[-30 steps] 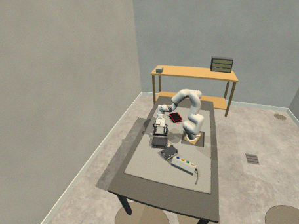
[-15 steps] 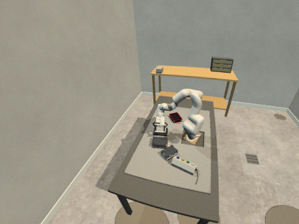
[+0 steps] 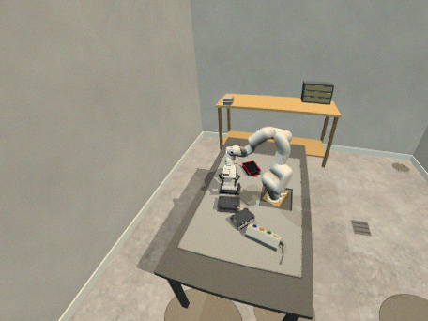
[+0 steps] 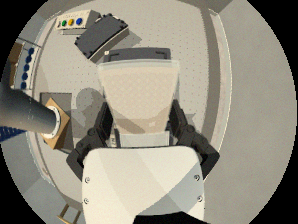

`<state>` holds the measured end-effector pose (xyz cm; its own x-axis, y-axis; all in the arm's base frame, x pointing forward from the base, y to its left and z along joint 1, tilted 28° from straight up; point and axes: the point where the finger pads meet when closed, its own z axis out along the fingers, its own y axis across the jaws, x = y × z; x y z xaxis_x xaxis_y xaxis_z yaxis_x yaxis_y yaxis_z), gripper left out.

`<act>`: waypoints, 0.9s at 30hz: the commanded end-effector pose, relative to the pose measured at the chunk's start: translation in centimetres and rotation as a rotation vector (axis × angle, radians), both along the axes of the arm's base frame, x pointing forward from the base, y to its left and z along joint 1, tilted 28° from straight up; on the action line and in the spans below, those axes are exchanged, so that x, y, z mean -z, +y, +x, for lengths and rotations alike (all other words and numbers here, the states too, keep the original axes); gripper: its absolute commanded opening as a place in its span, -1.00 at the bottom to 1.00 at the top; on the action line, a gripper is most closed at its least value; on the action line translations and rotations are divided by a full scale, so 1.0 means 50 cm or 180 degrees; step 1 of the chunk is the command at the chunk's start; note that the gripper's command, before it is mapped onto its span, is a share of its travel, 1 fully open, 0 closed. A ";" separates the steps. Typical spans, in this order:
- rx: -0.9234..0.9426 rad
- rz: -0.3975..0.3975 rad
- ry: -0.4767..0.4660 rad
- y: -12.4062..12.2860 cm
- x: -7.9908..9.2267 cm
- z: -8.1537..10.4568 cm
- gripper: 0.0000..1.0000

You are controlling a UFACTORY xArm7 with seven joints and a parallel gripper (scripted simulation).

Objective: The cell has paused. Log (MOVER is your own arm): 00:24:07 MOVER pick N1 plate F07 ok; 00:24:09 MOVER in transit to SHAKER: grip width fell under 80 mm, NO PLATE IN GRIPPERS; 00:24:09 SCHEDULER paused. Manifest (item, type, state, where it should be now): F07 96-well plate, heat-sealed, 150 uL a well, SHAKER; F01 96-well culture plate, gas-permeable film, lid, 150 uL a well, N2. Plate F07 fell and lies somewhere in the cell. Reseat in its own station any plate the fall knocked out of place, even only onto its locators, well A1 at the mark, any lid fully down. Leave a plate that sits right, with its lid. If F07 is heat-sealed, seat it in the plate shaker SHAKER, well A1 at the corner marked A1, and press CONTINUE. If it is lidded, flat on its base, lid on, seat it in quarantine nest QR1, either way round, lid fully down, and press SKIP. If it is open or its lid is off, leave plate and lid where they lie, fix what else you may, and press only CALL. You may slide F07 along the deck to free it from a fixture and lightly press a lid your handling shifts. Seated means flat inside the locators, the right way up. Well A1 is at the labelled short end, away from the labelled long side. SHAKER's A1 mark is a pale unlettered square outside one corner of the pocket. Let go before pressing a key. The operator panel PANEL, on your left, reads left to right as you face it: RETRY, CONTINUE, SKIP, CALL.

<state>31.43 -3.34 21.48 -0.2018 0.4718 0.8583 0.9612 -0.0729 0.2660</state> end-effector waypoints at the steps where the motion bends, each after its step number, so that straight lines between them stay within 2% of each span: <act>1: 0.0006 -0.0005 -0.0006 -0.006 -0.011 -0.002 -1.00; 7: 0.0006 -0.0005 -0.0006 -0.012 -0.025 -0.006 -1.00; 20: 0.0006 -0.0005 -0.0006 -0.012 -0.025 -0.006 -1.00; 27: 0.0075 -0.0254 0.0013 -0.016 -0.022 -0.006 -1.00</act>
<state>31.07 -3.91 22.59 -0.1959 0.4980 0.8447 0.9613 -0.0725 0.2657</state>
